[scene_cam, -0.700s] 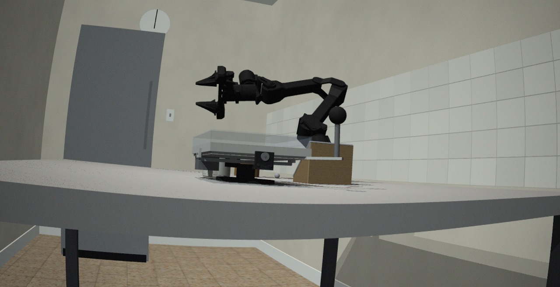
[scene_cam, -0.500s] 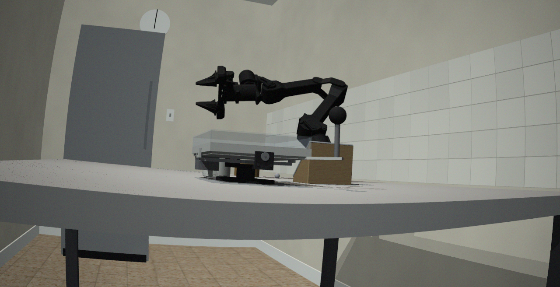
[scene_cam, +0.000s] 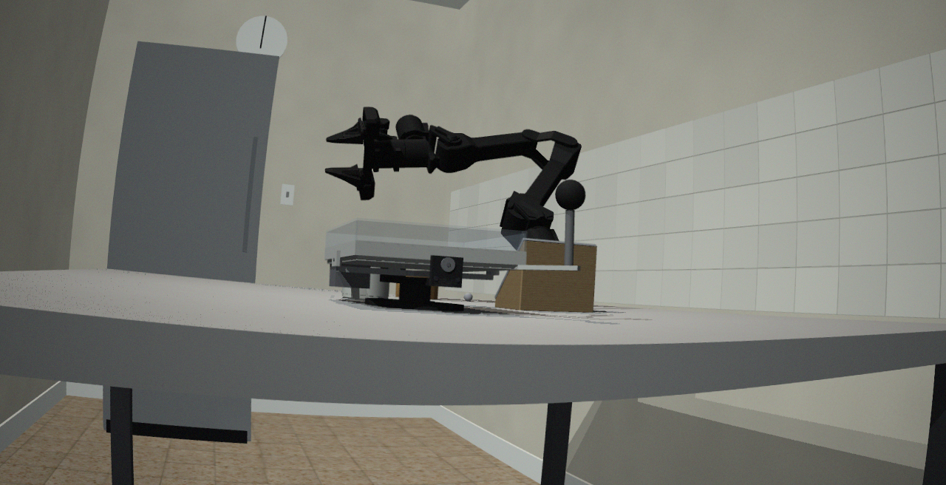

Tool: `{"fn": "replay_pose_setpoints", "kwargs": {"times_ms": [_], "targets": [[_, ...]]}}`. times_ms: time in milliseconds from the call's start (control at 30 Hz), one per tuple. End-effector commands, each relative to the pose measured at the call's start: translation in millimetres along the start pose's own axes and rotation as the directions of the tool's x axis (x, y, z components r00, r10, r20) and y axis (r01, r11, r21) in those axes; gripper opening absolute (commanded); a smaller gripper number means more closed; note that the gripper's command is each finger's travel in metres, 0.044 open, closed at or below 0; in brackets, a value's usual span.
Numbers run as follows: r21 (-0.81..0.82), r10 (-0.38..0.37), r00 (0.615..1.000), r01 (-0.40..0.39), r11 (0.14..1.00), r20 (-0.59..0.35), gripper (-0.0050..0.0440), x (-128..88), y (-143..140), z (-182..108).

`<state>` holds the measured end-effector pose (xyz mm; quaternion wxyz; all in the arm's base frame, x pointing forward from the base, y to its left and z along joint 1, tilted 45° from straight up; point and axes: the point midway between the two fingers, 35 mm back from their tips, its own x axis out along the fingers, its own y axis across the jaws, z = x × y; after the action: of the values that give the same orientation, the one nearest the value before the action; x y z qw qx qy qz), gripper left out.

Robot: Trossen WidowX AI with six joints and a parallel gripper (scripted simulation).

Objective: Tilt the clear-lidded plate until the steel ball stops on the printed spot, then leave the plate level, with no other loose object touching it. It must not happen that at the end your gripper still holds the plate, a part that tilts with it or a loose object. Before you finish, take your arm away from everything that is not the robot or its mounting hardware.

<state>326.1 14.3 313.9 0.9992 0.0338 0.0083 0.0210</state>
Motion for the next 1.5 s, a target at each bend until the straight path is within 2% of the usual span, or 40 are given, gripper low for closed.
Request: {"fn": "replay_pose_setpoints", "kwargs": {"times_ms": [0, 33, 67, 100, 133, 200, 233, 267, 300, 400, 433, 533, 600, 633, 700, 733, 800, 833, 900, 967, 1067, 1100, 1133, 1167, 1233, 1267, 1333, 1367, 1400, 1433, 1467], "targets": [[0.093, 0.056, 0.992, -0.045, 0.995, -0.116, 0.03, 19, 22, -20], [0.093, 0.056, 0.992, -0.045, 0.995, -0.116, 0.03, 19, 22, -20], [0.144, 0.086, 0.98, -0.06, 0.988, -0.177, 0.03, 27, 36, -31], [0.144, 0.086, 0.98, -0.06, 0.988, -0.177, 0.03, 27, 36, -31], [0.191, 0.114, 0.965, -0.069, 0.979, -0.237, 0.03, 34, 49, -42], [0.191, 0.114, 0.965, -0.069, 0.979, -0.237, 0.03, 34, 49, -42], [0.236, 0.141, 0.944, -0.071, 0.969, -0.297, 0.03, 40, 64, -54], [0.236, 0.141, 0.944, -0.071, 0.969, -0.297, 0.03, 40, 64, -54], [0.276, 0.166, 0.92, -0.067, 0.959, -0.355, 0.03, 45, 78, -66], [0.276, 0.166, 0.92, -0.067, 0.959, -0.355, 0.03, 45, 78, -66], [0.312, 0.188, 0.892, -0.056, 0.948, -0.411, 0.03, 49, 93, -78], [0.329, 0.199, 0.876, -0.049, 0.943, -0.439, 0.03, 50, 101, -85], [0.357, 0.217, 0.842, -0.031, 0.934, -0.493, 0.03, 52, 116, -98], [0.357, 0.217, 0.842, -0.031, 0.934, -0.493, 0.03, 52, 116, -98], [0.38, 0.231, 0.805, -0.008, 0.925, -0.546, 0.03, 52, 131, -111], [0.38, 0.231, 0.805, -0.008, 0.925, -0.546, 0.03, 52, 131, -111], [0.396, 0.242, 0.766, 0.018, 0.918, -0.596, 0.03, 52, 146, -125], [0.396, 0.242, 0.766, 0.018, 0.918, -0.596, 0.03, 52, 146, -125], [0.407, 0.25, 0.723, 0.047, 0.912, -0.644, 0.03, 50, 162, -139], [0.407, 0.25, 0.723, 0.047, 0.912, -0.644, 0.03, 50, 162, -139], [0.411, 0.253, 0.656, 0.095, 0.907, -0.711, 0.03, 45, 184, -160], [0.411, 0.253, 0.656, 0.095, 0.907, -0.711, 0.03, 45, 184, -160], [0.409, 0.252, 0.633, 0.112, 0.906, -0.732, 0.03, 43, 191, -167], [0.409, 0.252, 0.633, 0.112, 0.906, -0.732, 0.03, 43, 191, -167], [0.401, 0.247, 0.586, 0.146, 0.904, -0.772, 0.03, 37, 205, -181], [0.401, 0.247, 0.586, 0.146, 0.904, -0.772, 0.03, 37, 205, -181], [0.386, 0.238, 0.538, 0.181, 0.904, -0.809, 0.03, 31, 219, -195], [0.386, 0.238, 0.538, 0.181, 0.904, -0.809, 0.03, 31, 219, -195], [0.377, 0.232, 0.514, 0.198, 0.905, -0.826, 0.03, 27, 226, -202], [0.377, 0.232, 0.514, 0.198, 0.905, -0.826, 0.03, 27, 226, -202], [0.366, 0.224, 0.49, 0.215, 0.905, -0.843, 0.03, 23, 232, -209]]}}
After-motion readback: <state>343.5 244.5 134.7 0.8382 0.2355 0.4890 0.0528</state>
